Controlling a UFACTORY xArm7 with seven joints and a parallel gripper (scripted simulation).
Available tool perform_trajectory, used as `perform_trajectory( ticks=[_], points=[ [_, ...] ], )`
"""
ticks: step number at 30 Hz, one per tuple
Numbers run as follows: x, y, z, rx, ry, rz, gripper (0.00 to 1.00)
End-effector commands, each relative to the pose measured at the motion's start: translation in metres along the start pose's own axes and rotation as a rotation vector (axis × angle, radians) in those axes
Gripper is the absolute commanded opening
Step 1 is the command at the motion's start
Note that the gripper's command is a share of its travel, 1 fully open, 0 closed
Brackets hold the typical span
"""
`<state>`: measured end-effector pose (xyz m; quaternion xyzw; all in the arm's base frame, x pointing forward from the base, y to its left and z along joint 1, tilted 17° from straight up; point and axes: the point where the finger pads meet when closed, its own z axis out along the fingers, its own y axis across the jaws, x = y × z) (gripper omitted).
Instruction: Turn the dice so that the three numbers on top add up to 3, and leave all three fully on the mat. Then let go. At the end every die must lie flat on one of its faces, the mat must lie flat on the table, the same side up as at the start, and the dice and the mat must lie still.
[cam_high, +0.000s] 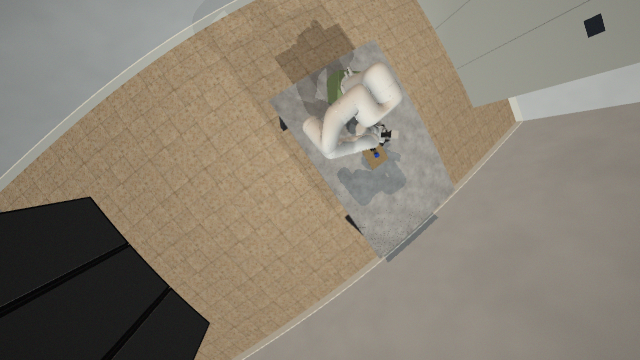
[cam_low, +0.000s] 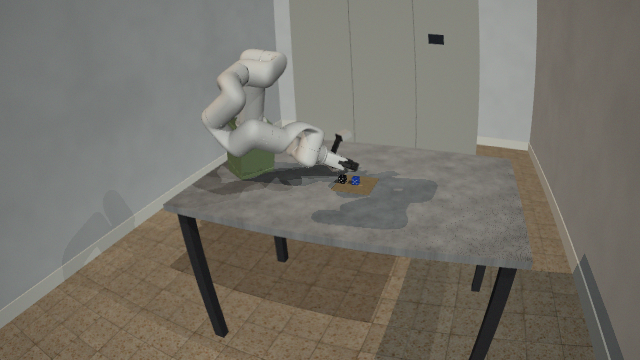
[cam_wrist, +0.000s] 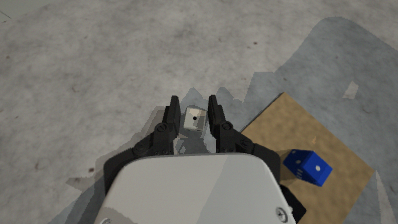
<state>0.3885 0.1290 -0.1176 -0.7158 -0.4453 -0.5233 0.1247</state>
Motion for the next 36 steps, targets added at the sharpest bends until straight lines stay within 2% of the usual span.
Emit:
perform_trajectory(
  ticks=[1, 6, 16, 36],
  points=[
    [0.001, 0.000, 0.000, 0.000, 0.002, -0.001, 0.42],
    [0.001, 0.000, -0.008, 0.000, 0.002, -0.001, 0.42],
    [0.001, 0.000, -0.043, 0.000, 0.002, -0.001, 0.42],
    [0.002, -0.002, -0.050, 0.013, -0.020, 0.009, 0.42]
  ],
)
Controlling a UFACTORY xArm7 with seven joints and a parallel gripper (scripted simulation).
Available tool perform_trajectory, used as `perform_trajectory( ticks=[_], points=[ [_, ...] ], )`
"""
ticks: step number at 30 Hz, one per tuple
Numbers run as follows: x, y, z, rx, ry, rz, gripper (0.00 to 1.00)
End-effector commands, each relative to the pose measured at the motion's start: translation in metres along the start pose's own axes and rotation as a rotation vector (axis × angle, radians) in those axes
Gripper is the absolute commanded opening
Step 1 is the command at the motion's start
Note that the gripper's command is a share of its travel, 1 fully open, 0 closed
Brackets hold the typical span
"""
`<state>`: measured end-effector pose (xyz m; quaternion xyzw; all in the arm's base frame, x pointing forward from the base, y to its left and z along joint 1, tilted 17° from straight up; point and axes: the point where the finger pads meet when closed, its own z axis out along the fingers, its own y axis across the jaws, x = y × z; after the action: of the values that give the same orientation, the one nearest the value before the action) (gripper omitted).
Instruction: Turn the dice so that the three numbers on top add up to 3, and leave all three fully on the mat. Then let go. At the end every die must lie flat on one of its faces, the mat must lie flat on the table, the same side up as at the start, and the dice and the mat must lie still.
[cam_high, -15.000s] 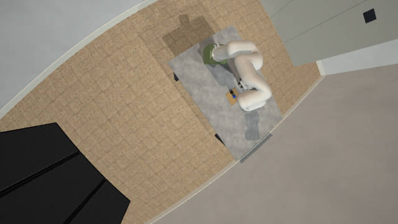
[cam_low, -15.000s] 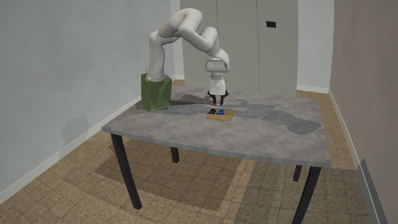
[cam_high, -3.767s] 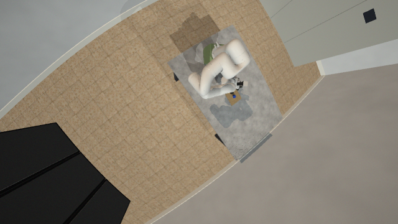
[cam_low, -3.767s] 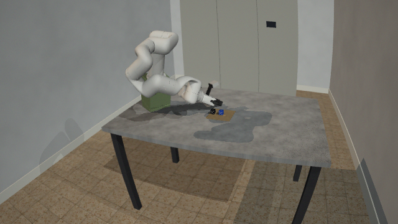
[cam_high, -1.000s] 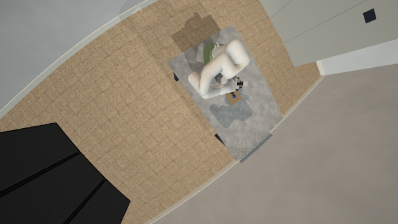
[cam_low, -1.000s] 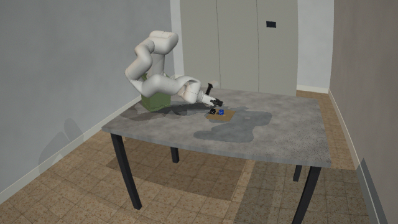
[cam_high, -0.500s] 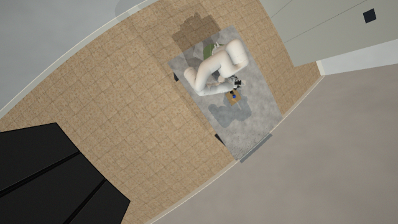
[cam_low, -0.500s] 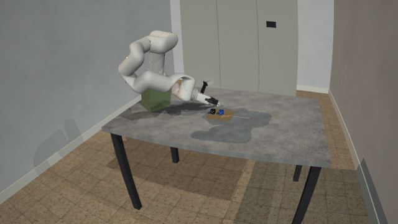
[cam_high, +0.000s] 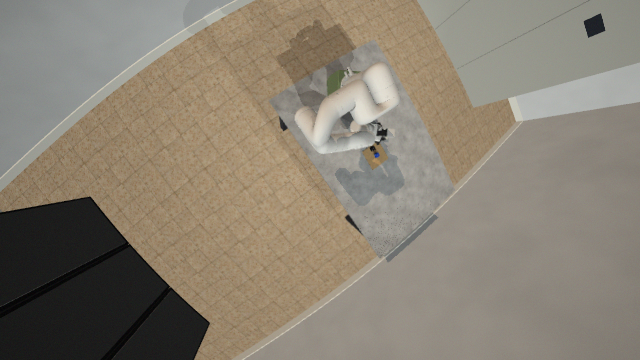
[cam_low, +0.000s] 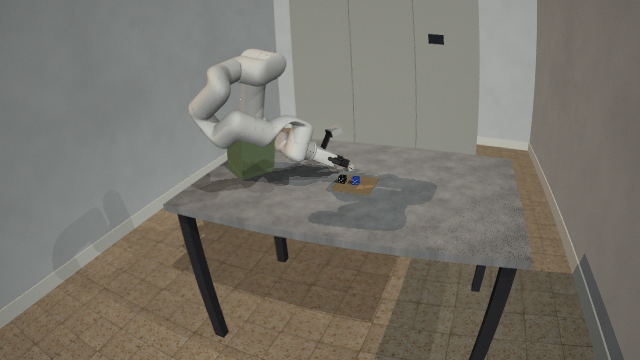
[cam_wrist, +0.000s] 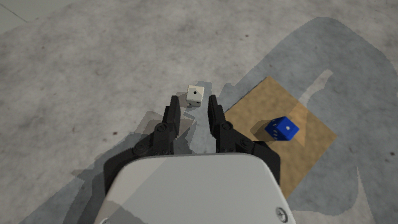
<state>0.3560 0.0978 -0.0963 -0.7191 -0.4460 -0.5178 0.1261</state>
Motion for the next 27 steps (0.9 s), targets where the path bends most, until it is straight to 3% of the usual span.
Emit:
perform_trajectory(
  ticks=[1, 8, 14, 16, 19, 27],
  points=[
    [0.001, -0.001, 0.000, 0.010, -0.018, 0.007, 0.42],
    [0.004, -0.006, 0.000, 0.051, -0.117, 0.036, 0.42],
    [0.008, -0.006, 0.003, 0.087, -0.275, 0.054, 0.42],
    [0.008, -0.006, 0.003, 0.087, -0.275, 0.054, 0.42],
    [0.010, -0.004, 0.005, 0.097, -0.372, 0.054, 0.42],
    [0.016, 0.001, 0.008, 0.099, -0.523, 0.042, 0.42]
  ],
)
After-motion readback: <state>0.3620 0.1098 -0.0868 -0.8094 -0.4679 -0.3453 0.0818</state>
